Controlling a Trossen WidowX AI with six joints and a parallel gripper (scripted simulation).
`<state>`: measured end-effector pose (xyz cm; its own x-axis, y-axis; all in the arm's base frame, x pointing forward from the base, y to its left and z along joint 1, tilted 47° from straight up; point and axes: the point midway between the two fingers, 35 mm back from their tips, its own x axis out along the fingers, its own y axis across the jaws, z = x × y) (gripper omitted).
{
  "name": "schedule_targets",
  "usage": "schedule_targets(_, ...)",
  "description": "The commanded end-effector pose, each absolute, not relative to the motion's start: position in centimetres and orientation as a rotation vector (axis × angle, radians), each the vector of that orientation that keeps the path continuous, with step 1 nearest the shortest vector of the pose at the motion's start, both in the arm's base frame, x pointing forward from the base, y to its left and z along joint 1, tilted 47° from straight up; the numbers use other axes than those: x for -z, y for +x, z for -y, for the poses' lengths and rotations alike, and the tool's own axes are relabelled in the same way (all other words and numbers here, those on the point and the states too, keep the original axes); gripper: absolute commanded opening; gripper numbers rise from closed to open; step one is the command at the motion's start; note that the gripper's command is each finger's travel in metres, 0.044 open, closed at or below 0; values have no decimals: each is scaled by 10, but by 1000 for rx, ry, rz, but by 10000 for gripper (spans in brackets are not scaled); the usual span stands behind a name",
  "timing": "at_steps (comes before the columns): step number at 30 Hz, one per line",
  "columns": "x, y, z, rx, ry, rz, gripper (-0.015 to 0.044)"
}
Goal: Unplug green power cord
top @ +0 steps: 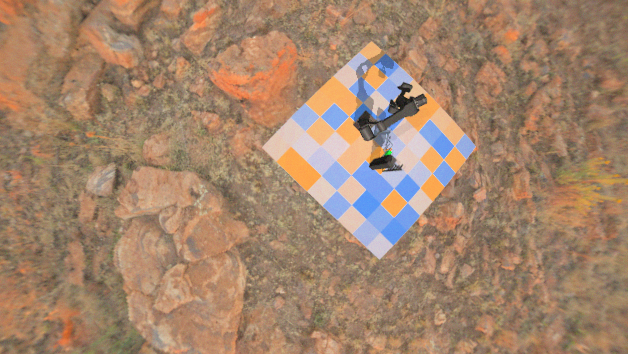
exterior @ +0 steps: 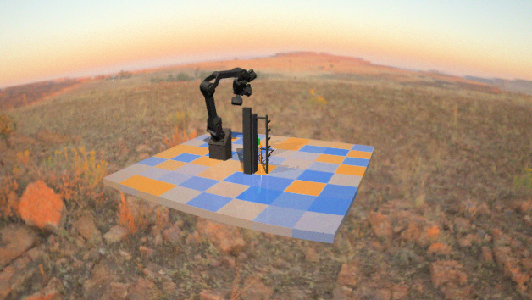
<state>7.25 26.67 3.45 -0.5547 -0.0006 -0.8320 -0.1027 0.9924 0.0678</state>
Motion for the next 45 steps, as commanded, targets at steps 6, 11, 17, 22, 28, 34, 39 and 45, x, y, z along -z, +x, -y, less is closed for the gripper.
schedule_targets(6, -21, 137, -220, -297, -357, -1970, 243)
schedule_targets(11, -17, 189, -163, -401, -684, -1853, 160)
schedule_targets(17, -21, 224, -108, -478, -997, -1811, 160)
schedule_targets(22, -29, 246, -60, -546, -1261, -1819, 160)
schedule_targets(28, -45, 265, -2, -653, -1572, -1883, 160)
schedule_targets(34, -48, 267, 8, -676, -1625, -1900, 160)
schedule_targets(39, -48, 267, 8, -676, -1625, -1900, 160)
schedule_targets(45, -48, 267, 8, -676, -1625, -1900, 160)
